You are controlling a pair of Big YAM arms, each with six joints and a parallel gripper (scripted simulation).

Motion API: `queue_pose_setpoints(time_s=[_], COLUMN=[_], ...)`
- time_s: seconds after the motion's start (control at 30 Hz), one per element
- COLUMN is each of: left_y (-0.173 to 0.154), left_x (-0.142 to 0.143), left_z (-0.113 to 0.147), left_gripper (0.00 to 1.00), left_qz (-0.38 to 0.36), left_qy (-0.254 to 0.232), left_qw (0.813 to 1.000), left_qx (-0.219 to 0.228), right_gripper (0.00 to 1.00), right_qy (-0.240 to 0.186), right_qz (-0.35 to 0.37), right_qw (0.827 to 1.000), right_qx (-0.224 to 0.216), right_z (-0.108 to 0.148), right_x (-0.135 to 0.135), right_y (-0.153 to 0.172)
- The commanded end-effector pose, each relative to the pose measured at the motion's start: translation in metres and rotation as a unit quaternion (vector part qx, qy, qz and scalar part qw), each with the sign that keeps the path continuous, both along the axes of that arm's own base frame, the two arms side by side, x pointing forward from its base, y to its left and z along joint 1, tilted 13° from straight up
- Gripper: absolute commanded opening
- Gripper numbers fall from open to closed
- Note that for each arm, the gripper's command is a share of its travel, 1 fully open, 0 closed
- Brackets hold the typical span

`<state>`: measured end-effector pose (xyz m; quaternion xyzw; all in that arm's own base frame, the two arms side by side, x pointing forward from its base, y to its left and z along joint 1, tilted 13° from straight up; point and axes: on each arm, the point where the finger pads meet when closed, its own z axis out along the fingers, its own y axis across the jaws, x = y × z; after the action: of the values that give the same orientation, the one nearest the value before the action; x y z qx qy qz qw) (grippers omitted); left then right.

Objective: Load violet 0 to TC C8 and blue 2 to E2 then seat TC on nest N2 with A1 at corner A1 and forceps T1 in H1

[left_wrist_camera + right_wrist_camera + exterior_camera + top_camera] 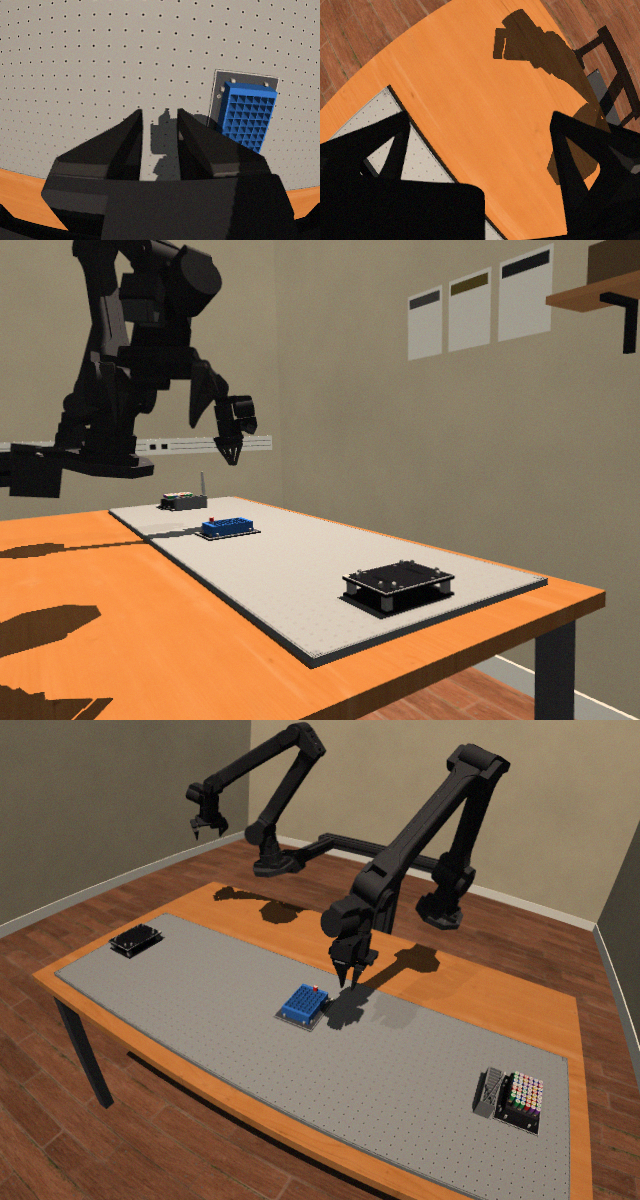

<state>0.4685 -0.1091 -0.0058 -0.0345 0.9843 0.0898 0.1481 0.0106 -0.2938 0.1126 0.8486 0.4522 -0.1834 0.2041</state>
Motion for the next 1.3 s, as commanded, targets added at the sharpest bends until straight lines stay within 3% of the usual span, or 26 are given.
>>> queue_pose_setpoints(time_s=[0.0,0.03,0.27,0.3,0.33,0.47,0.5,0.57,0.97,1.03,1.07,1.1,1.13,1.27], left_y=[0.013,0.016,0.041,0.041,0.048,0.055,0.059,0.066,0.107,0.107,0.109,0.113,0.116,0.129], left_x=[-0.011,-0.008,-0.016,-0.001,-0.019,-0.022,-0.028,-0.026,-0.048,-0.048,-0.033,-0.055,-0.055,-0.064], left_z=[-0.009,0.007,0.014,0.027,0.017,0.019,0.004,0.022,0.033,0.033,0.035,0.022,0.034,0.039], left_gripper=[0.24,0.24,0.24,0.24,0.24,0.24,0.24,0.24,0.24,0.24,0.24,0.24,0.24,0.24], left_qz=[-0.012,-0.012,-0.012,-0.014,-0.015,-0.015,-0.015,-0.015,-0.018,-0.018,-0.021,-0.021,-0.021,-0.021], left_qy=[0.031,0.015,0.015,0.012,0.029,0.029,0.047,0.029,0.041,0.041,0.048,0.069,0.055,0.053], left_qw=[0.999,1.000,1.000,1.000,0.999,0.999,0.999,0.999,0.999,0.999,0.999,0.997,0.998,0.998], left_qx=[0.011,0.007,0.007,0.003,0.007,0.007,0.011,0.007,0.007,0.007,0.004,0.005,0.005,0.005], right_gripper=[1.00,1.00,1.00,1.00,1.00,1.00,1.00,1.00,1.00,1.00,1.00,1.00,1.00,1.00], right_qy=[-0.002,-0.002,-0.002,-0.002,-0.002,-0.002,-0.002,-0.002,-0.002,-0.002,-0.002,-0.002,-0.002,-0.002], right_qz=[0.000,0.000,0.000,0.000,0.000,0.000,0.000,0.000,0.000,0.000,0.000,0.000,0.000,0.000], right_qw=[1.000,1.000,1.000,1.000,1.000,1.000,1.000,1.000,1.000,1.000,1.000,1.000,1.000,1.000], right_qx=[-0.016,-0.016,-0.016,-0.016,-0.016,-0.016,-0.016,-0.016,-0.016,-0.016,-0.016,-0.016,-0.016,-0.016], right_z=[0.015,0.015,0.015,0.015,0.015,0.015,0.015,0.015,0.015,0.015,0.015,0.015,0.015,0.015], right_x=[0.001,0.001,0.001,0.001,0.001,0.001,0.001,0.001,0.001,0.001,0.001,0.001,0.001,0.001], right_y=[-0.010,-0.010,-0.010,-0.010,-0.010,-0.010,-0.010,-0.010,-0.010,-0.010,-0.010,-0.010,-0.010,-0.010])
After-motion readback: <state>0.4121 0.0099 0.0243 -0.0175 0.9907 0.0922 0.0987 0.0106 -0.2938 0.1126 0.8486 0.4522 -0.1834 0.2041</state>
